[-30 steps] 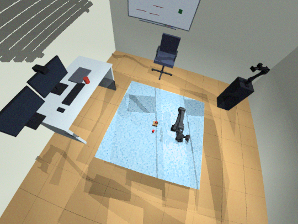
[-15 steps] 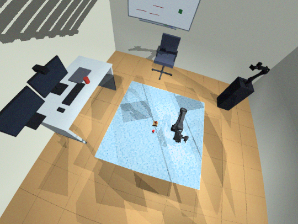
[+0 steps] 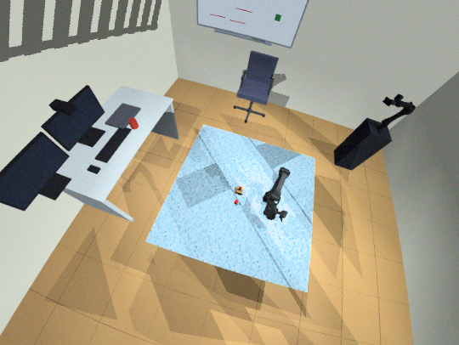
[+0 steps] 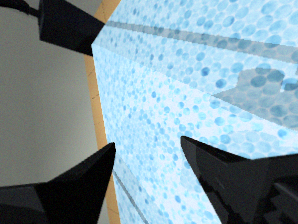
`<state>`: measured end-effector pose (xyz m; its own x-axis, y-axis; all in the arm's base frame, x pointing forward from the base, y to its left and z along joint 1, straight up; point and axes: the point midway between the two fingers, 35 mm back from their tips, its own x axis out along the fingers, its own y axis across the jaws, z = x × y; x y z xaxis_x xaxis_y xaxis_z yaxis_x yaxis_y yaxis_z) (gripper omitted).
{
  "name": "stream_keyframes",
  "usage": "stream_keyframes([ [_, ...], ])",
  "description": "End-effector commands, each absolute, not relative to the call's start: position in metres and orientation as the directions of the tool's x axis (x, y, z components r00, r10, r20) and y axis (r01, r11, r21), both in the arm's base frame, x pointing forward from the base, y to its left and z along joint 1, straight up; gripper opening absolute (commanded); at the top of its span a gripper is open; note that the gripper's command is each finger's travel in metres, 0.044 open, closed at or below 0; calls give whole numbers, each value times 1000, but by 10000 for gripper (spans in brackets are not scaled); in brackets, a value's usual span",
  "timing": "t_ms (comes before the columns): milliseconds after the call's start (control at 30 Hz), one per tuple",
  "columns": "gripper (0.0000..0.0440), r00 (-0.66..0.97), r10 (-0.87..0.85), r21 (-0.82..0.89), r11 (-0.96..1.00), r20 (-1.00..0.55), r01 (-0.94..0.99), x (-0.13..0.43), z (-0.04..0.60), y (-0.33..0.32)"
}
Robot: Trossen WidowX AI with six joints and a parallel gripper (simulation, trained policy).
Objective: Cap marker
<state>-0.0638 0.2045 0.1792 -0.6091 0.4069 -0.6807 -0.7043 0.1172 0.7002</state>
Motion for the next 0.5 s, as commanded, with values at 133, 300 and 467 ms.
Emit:
stream_keyframes([
  [133,319,-567,409,667,154,-714,-729,-47,178,212],
  [300,319,-541,412,646,176,-733,-742,-36,178,216],
  [467,319,-514,413,625,198,-752,-755,-24,178,220],
])
